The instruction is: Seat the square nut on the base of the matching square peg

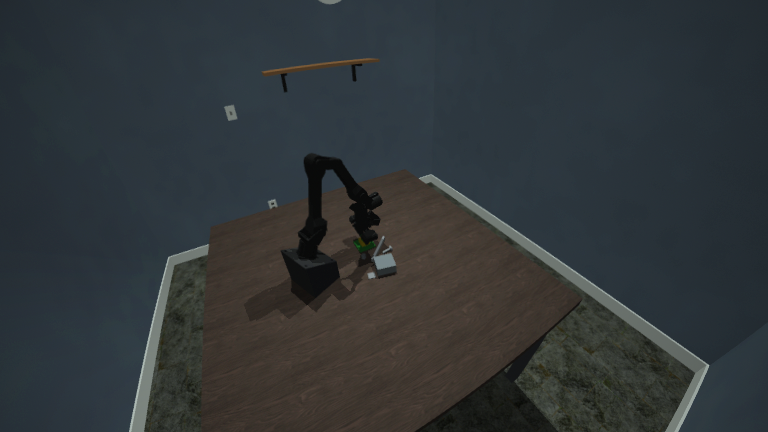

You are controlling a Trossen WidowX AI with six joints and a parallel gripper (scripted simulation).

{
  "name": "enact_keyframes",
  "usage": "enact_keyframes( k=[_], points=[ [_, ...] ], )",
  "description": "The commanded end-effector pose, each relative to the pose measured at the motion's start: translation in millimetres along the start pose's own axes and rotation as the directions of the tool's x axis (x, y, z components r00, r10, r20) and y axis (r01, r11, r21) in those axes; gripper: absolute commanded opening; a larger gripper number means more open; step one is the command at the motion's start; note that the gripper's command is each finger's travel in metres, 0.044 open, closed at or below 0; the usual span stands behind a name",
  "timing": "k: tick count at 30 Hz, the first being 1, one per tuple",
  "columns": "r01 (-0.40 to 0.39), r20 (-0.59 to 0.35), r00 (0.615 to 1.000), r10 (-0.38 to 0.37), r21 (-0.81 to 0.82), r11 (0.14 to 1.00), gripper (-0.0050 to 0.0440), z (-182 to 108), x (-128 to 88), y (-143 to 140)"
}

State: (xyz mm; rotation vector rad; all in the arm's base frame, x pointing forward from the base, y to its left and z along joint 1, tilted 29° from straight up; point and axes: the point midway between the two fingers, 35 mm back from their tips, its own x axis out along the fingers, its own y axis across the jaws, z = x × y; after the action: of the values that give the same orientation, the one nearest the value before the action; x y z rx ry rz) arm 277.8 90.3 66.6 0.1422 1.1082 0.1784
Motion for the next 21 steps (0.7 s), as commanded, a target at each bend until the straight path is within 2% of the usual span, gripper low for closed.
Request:
enact_keyframes(
  k=[1, 16, 17, 19, 20, 21],
  points=[
    [0.0, 0.0, 1.0, 0.0, 0.0, 1.0, 0.026, 0.0, 0.0, 0.1],
    [0.0, 0.0, 1.0, 0.0, 0.0, 1.0, 0.026, 0.7, -2.7, 0.2],
    [0.0, 0.0, 1.0, 0.0, 0.0, 1.0, 0.026, 2.6, -11.1, 0.4],
    [0.001, 0.0, 1.0, -0.001, 0.0, 1.0, 0.026, 6.6, -43.3, 0.9],
    [-0.007, 0.035, 0.999, 0.007, -0.004, 1.0, 0.026, 14.5, -62.0, 2.8],
    [-0.007, 0.034, 0.999, 0.007, -0.004, 1.0, 0.026, 13.7, -72.8, 2.7]
  ],
)
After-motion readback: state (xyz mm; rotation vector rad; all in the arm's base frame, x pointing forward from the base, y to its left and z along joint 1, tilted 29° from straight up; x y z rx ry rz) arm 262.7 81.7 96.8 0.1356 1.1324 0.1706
